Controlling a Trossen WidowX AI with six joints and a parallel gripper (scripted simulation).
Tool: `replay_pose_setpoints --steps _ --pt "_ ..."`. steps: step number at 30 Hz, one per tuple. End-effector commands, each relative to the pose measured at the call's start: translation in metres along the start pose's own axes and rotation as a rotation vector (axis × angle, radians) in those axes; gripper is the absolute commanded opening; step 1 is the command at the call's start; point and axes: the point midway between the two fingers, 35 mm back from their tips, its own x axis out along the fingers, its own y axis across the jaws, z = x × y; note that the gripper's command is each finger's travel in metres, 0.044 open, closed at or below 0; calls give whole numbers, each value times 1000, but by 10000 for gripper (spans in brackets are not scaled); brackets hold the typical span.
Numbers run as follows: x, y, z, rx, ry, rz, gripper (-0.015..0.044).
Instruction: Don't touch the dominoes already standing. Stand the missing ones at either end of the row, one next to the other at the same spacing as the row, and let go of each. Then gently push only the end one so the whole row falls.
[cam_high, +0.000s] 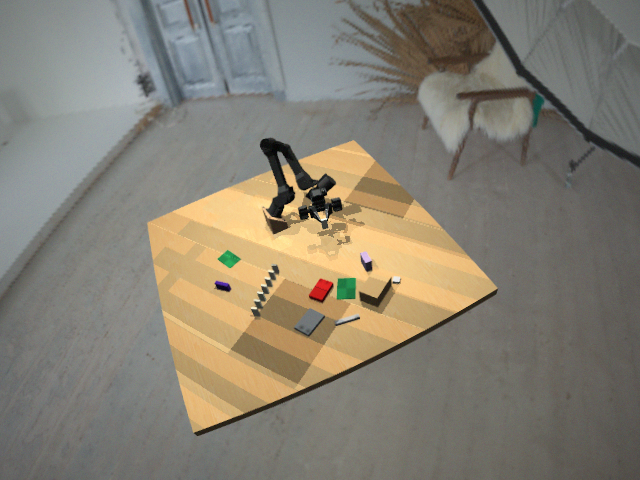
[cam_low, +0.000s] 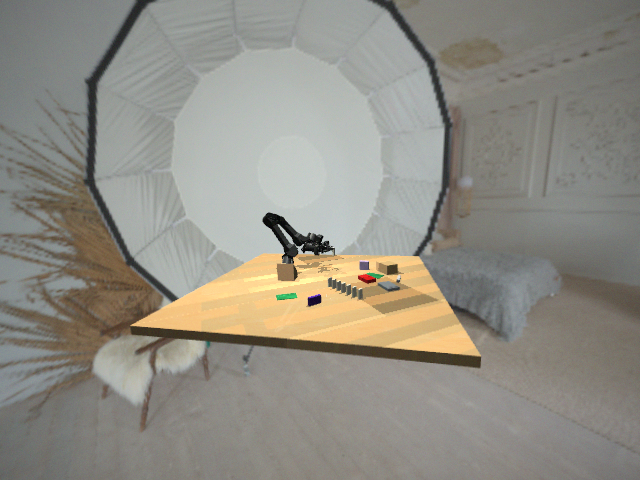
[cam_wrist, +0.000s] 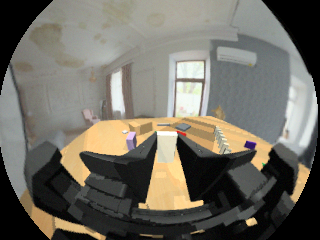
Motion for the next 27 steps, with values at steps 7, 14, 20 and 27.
replay_pose_setpoints --steps 7,14,20,27 --pt "4 3 -13 2 1 -6 107" --pt "6 5 -26 3 4 -9 107" --pt "8 7 -38 3 6 -10 107" --pt "9 7 -52 3 7 -10 107"
